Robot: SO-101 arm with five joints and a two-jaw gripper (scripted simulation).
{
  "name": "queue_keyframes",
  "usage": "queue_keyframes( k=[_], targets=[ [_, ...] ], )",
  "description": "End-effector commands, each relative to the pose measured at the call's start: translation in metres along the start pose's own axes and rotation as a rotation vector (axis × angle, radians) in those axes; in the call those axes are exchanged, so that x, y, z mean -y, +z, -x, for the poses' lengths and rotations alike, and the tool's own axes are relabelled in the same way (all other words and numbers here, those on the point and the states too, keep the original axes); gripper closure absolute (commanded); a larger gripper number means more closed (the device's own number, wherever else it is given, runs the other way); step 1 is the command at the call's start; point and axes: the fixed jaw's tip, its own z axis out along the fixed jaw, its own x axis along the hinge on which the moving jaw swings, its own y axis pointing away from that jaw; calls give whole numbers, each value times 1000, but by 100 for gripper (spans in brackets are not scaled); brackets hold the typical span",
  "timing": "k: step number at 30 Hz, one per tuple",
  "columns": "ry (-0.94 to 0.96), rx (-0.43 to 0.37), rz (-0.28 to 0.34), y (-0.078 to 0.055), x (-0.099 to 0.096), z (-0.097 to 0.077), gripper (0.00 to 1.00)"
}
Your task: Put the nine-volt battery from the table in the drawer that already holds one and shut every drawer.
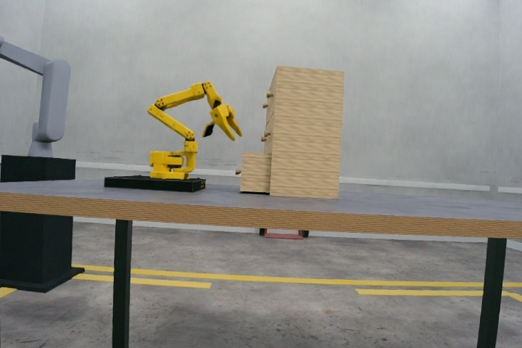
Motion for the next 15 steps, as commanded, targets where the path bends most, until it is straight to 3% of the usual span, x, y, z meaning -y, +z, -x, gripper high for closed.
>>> queue_keyframes(
  k=[1, 15],
  targets=[
    [97, 4, 1, 0, -2, 4, 68],
    [391, -6, -7, -2, -5, 11, 69]
  ],
)
